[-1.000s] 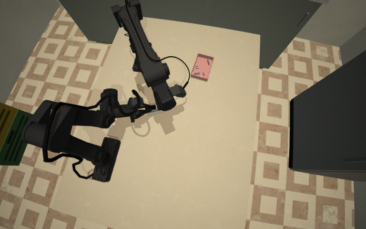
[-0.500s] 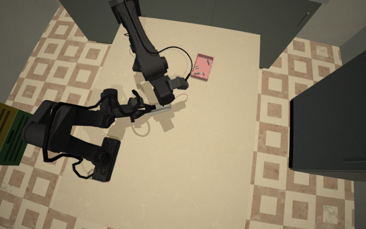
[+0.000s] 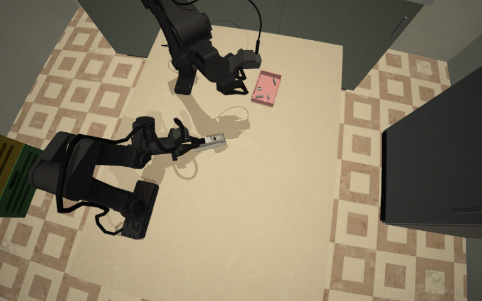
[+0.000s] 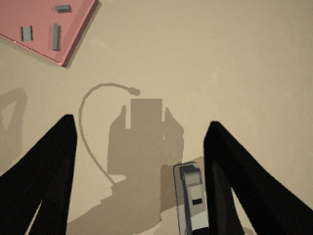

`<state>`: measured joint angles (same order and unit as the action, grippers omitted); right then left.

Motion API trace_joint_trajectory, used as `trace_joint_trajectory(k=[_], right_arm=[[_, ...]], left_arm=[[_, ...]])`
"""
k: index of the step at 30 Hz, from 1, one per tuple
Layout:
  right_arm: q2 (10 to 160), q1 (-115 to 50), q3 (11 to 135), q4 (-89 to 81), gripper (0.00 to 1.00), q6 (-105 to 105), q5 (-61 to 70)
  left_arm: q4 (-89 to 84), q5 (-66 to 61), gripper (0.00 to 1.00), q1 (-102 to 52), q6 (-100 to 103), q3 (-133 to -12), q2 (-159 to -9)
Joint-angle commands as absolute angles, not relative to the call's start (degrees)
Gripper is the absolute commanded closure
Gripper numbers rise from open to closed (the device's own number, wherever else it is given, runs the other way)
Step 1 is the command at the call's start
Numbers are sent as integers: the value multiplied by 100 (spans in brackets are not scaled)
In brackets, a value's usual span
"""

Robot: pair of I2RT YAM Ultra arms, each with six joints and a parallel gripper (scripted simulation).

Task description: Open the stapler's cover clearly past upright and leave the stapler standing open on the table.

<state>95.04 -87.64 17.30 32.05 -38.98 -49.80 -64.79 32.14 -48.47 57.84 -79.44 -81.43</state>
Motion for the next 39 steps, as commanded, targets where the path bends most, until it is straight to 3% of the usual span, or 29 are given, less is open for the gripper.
trace_joint_trajectory(k=[1,8,20,31,39], right_arm=[[9478,-8747,1801,3016,82,-3943,-4973],[9478,-8747,1801,3016,82,-3943,-4973],[9478,-8747,1801,3016,82,-3943,-4973],[9478,-8747,1801,3016,82,-3943,-4973],[9399,-8703,1868,2911,82,-3984,-4909]], left_arm=[[-5775,3948,42,-4526,4610,-7723,-7483],[-4619,3856,42,-3941,3152,-7402,-6844],[-1593,1966,42,-1956,368,-6380,-5718],[-157,249,42,-338,-66,-6014,-5905],[13,11,42,32,2,-5964,-6030]])
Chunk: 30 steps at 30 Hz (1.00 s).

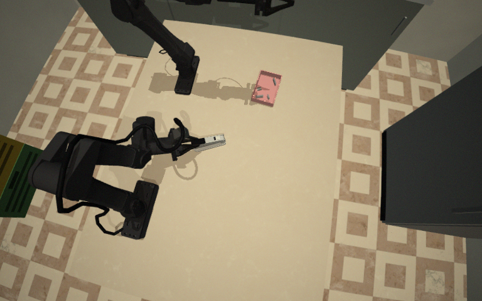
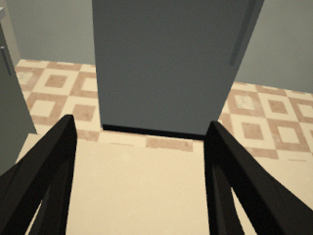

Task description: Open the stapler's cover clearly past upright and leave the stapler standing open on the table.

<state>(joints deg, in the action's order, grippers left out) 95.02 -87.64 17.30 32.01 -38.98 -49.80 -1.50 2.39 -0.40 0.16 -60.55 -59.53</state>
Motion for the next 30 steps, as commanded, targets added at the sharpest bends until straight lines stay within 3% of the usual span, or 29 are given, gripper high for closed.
trace_joint_trajectory(k=[1,30], right_arm=[[9340,-8685,1888,2813,82,-3990,-4873],[8189,-7586,3666,-1335,82,-4044,-2968]], left_arm=[[16,8,42,33,2,-5964,-6032],[23,1,42,35,1,-5964,-6036]])
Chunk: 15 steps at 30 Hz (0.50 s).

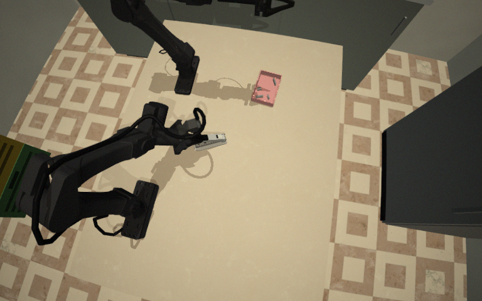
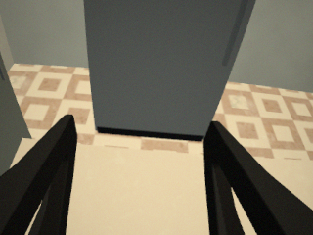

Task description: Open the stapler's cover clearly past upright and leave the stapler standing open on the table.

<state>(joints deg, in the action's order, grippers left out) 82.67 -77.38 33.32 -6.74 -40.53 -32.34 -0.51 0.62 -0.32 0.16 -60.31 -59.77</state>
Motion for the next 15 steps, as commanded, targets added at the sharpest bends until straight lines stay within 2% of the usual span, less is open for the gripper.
trace_joint_trajectory(k=[1,15], right_arm=[[8226,-7539,3756,-1463,82,-4013,-2893],[8550,-6983,4866,-2840,82,-3806,-2050]], left_arm=[[23,1,42,35,1,-5964,-6036],[23,1,42,35,1,-5964,-6035]])
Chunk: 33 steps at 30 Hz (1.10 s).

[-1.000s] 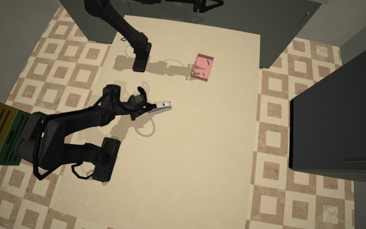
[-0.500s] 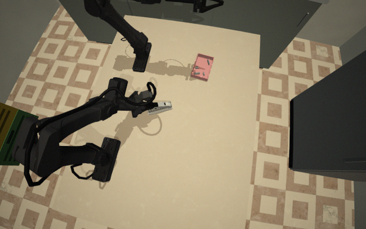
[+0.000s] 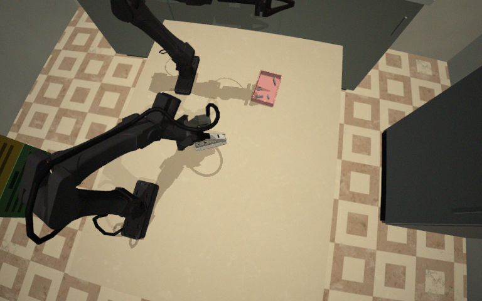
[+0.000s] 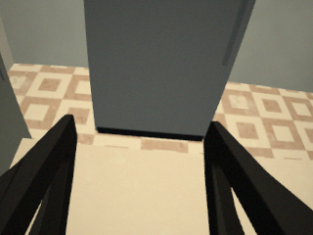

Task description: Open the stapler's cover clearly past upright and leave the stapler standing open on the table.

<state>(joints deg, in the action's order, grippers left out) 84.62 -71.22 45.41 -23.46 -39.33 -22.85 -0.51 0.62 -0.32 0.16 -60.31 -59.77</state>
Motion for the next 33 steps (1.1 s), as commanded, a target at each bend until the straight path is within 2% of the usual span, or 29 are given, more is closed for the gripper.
trace_joint_trajectory(k=[1,33], right_arm=[[8587,-6939,4960,-2945,82,-3787,-1984],[10162,-5911,7777,-5681,82,-3168,-518]], left_arm=[[23,1,42,35,1,-5964,-6035],[23,1,42,35,1,-5964,-6035]])
